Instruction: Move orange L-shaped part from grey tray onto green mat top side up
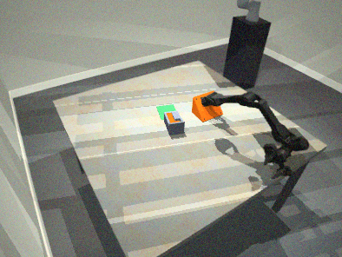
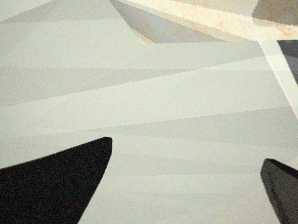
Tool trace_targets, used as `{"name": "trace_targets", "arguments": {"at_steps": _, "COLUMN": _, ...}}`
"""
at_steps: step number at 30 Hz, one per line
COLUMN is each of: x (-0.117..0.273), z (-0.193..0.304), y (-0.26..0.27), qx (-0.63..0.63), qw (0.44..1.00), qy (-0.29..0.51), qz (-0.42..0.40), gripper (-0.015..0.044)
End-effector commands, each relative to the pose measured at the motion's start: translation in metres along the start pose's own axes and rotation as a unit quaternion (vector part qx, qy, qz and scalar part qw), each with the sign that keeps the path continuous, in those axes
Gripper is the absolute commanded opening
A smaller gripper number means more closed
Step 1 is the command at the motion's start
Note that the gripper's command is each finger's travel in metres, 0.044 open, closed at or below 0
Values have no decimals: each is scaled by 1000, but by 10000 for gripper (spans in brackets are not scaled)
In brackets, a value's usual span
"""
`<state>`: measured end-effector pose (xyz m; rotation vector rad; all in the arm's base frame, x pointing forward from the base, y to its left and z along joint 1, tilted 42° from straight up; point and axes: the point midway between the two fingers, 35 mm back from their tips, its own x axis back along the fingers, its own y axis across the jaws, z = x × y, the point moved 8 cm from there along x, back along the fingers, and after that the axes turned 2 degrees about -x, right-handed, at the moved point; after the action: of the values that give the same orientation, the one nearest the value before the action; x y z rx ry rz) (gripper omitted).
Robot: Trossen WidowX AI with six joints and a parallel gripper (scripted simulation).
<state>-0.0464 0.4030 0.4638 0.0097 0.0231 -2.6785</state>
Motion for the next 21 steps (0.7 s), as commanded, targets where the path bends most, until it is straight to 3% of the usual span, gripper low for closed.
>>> {"name": "trace_targets", "arguments": {"at_steps": 1, "x": -2, "z": 0, "y": 0, "qx": 4, "qw": 1000, "qy": 0, "qz": 0, "gripper": 374}}
{"name": "trace_targets", "arguments": {"at_steps": 4, "x": -22, "z": -6, "y": 5, "qx": 72, "qw": 997, "qy": -3, "qz": 1, "gripper": 295}}
{"name": "trace_targets", "arguments": {"at_steps": 9, "x": -87, "z": -18, "y": 43, "qx": 245, "qw": 969, "qy": -24, "qz": -25, "gripper": 180}}
{"name": "trace_targets", "arguments": {"at_steps": 13, "x": -137, "z": -42, "y": 75, "qx": 393, "qw": 917, "qy": -68, "qz": -20, "gripper": 180}}
{"name": "trace_targets", "arguments": {"at_steps": 21, "x": -209, "z": -97, "y": 146, "qx": 639, "qw": 747, "qy": -170, "qz": 69, "gripper": 180}}
